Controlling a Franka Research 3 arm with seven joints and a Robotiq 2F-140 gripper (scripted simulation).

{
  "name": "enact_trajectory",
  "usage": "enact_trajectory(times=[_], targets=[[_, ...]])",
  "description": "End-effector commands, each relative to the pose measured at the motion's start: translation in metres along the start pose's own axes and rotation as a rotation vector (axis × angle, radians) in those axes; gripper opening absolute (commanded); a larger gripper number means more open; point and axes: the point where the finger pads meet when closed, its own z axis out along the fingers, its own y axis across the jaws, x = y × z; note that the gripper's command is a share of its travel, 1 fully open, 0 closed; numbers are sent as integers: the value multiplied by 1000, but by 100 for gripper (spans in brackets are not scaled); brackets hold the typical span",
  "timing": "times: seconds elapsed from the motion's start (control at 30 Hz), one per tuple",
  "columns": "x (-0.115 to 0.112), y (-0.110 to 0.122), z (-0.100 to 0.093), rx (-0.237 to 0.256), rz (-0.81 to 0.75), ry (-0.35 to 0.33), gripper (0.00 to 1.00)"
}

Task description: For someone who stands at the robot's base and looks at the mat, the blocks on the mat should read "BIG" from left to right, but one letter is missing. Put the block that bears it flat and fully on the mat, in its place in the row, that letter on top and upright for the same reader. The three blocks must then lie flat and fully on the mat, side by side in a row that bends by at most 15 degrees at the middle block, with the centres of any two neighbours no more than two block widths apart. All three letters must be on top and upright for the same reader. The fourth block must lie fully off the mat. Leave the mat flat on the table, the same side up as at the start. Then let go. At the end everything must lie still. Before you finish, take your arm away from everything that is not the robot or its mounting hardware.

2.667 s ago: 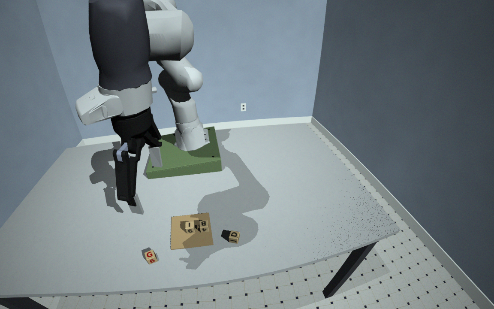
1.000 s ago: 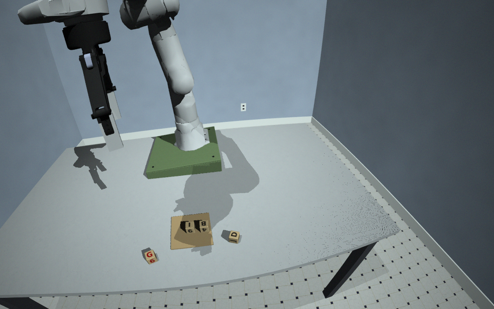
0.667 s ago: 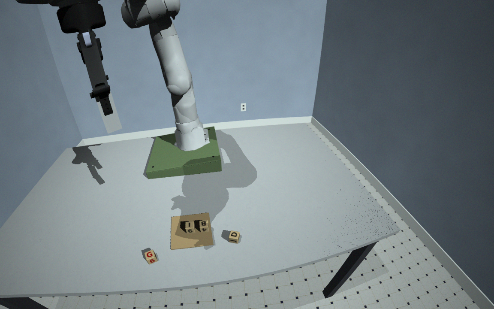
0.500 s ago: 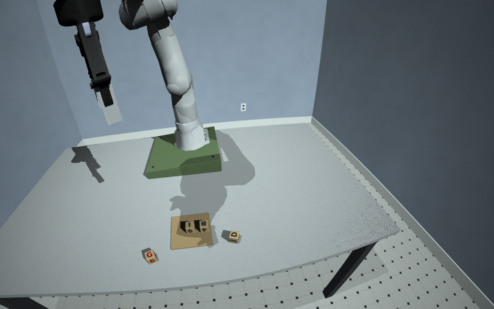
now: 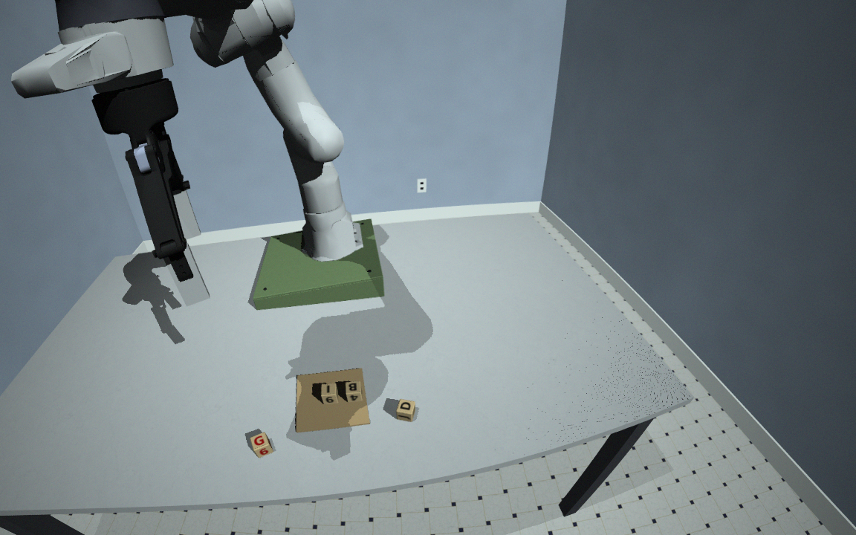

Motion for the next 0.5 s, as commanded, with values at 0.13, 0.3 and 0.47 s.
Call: enact_trajectory(times=[0.13, 0.3, 0.47], targets=[[7, -7, 17, -10, 164, 18, 100], [12, -14, 38, -30, 249, 32, 100], [15, -18, 55, -44, 312, 44, 100]])
